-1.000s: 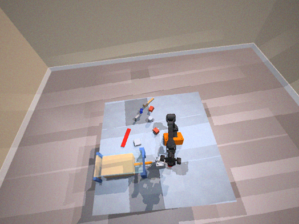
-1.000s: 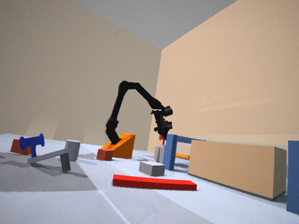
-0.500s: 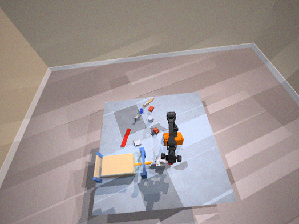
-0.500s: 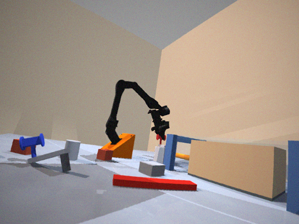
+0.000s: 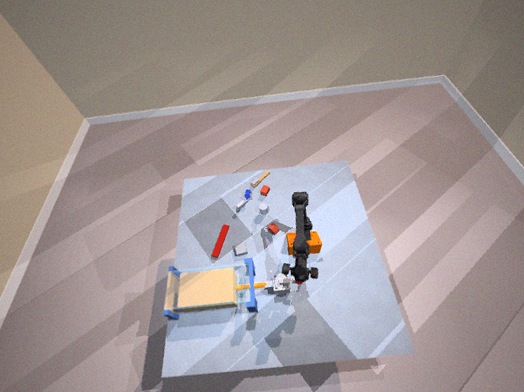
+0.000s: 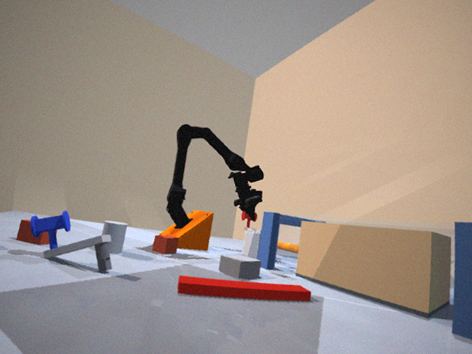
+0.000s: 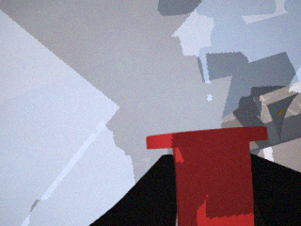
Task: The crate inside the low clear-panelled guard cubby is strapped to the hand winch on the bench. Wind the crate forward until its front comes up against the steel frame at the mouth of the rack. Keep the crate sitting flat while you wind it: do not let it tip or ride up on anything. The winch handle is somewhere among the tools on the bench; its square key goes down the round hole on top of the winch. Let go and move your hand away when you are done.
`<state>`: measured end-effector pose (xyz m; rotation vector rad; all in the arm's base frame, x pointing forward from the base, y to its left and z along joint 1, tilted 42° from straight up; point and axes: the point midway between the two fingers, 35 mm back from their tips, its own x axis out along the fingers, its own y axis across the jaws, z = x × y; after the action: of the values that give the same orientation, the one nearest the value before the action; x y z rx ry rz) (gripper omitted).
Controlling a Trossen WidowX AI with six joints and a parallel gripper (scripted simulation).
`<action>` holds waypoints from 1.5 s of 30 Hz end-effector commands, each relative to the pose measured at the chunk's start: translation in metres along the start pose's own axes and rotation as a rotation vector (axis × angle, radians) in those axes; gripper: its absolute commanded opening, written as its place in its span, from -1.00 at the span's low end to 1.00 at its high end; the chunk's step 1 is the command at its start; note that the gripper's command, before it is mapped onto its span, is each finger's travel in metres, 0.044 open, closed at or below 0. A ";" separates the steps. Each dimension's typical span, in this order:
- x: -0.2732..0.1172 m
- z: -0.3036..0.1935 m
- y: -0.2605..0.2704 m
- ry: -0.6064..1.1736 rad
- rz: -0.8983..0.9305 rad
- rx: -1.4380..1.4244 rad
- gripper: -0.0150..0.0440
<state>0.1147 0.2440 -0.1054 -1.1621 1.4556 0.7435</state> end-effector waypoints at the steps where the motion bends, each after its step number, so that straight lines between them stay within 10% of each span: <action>1: -0.001 -0.013 -0.002 0.026 -0.005 -0.004 -0.49; 45: -0.028 -0.068 -0.057 0.033 -0.010 -0.004 -0.49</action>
<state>0.1332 0.1846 -0.0591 -1.1618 1.4742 0.7702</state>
